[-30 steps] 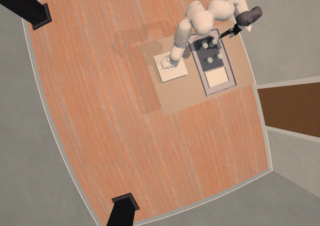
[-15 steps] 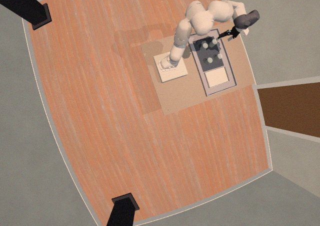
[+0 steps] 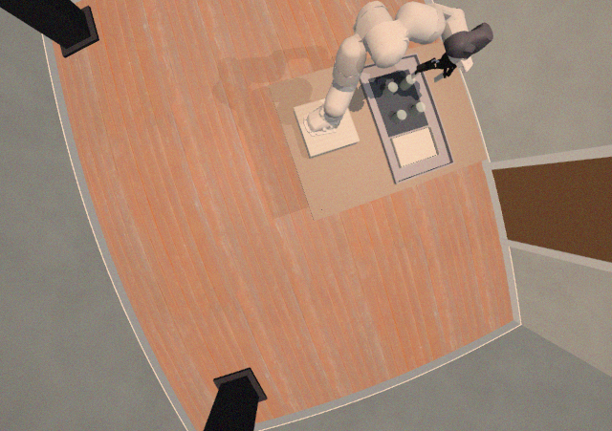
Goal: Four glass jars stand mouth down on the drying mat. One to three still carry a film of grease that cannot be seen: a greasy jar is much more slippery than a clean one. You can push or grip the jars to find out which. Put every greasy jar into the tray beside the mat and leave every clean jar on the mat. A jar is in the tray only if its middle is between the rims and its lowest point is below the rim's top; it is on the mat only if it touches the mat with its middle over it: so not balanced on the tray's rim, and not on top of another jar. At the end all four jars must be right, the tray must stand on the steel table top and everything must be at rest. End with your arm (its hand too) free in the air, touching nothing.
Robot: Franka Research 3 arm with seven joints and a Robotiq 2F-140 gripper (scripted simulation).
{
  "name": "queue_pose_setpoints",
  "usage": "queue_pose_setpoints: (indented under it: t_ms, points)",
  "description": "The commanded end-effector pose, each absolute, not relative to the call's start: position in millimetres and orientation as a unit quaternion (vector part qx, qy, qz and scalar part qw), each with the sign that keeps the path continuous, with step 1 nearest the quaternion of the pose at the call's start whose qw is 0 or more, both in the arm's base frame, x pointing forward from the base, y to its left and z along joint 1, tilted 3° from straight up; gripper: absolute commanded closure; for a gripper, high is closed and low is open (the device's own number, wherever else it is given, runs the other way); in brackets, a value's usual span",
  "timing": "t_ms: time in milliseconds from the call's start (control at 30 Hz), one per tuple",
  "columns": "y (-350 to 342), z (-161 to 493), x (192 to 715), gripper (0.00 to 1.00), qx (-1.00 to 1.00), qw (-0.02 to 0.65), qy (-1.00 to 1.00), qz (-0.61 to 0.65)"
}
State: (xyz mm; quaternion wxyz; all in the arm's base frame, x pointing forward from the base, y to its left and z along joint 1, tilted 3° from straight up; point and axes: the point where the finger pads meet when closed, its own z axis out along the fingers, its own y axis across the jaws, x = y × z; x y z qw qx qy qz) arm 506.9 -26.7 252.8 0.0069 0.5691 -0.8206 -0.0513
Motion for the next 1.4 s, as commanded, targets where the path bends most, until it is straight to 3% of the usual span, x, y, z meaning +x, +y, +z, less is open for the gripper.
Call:
queue_pose_setpoints:
  t_ms: [0, 1367]
  points:
    - [-27, 247, 509, 0.00, 0.519, 0.004, -0.854, -0.048]
    - [-32, 212, 503, 0.00, 0.356, 0.000, -0.933, -0.047]
